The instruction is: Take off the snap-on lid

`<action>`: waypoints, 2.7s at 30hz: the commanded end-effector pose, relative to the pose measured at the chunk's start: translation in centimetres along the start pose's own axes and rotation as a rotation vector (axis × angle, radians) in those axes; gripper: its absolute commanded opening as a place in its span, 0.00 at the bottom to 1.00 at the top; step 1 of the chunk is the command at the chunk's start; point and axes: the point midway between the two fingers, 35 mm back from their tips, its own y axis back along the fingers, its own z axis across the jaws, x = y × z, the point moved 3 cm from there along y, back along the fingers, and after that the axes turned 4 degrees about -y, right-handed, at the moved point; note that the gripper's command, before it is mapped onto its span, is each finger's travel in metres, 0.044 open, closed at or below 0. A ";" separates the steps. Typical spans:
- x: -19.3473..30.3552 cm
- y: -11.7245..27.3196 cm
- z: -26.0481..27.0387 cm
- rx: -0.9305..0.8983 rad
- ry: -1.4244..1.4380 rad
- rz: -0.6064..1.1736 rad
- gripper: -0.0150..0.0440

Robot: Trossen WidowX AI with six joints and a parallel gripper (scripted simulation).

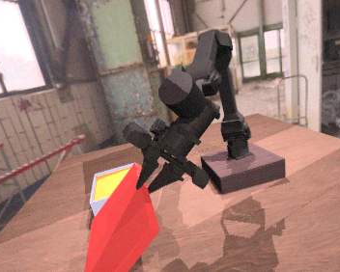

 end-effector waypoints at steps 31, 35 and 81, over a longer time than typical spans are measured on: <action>-0.1 -1.7 -1.9 -0.005 0.000 0.002 0.25; -0.1 -1.9 -2.2 -0.005 0.000 0.002 0.25; -0.3 -4.3 -5.0 -0.005 0.001 0.002 0.25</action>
